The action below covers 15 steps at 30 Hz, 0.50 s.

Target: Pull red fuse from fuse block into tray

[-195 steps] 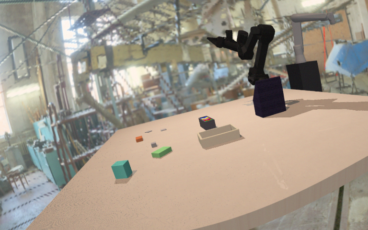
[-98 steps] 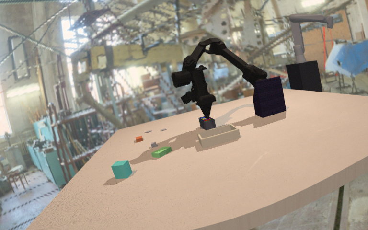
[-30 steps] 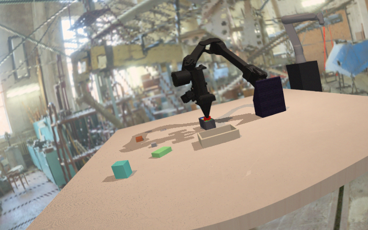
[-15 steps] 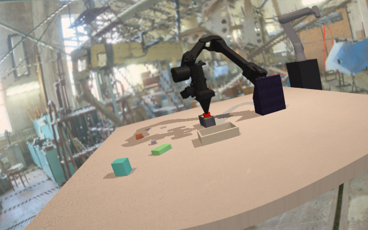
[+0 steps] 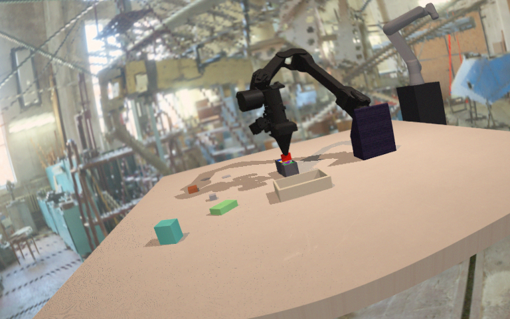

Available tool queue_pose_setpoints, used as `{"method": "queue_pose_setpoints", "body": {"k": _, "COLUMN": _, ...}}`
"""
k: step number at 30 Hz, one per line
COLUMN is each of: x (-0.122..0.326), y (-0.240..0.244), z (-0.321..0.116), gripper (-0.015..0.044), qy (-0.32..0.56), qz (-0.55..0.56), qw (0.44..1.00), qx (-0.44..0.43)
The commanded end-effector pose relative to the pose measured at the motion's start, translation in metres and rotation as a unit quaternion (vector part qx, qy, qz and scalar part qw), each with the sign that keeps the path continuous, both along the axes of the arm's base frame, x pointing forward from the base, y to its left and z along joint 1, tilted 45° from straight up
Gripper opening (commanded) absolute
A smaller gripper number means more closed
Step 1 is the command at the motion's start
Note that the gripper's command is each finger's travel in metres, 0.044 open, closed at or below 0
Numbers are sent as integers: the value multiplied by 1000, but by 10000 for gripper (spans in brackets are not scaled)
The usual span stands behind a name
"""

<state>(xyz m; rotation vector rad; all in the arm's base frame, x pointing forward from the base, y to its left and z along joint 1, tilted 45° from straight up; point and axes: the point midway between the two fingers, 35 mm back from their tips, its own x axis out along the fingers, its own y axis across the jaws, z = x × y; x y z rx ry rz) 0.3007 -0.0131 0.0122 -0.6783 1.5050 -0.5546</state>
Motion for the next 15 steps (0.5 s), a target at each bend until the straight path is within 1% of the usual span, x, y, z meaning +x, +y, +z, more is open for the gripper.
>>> {"method": "queue_pose_setpoints", "body": {"k": 1, "x": 0, "y": 3, "z": 1, "gripper": 0, "qy": -2, "qz": -1, "qw": 1000, "qx": 2}}
{"method": "queue_pose_setpoints", "body": {"k": 15, "x": 0, "y": 7, "z": 6, "gripper": 0, "qy": -2, "qz": -1, "qw": 1000, "qx": 1}}
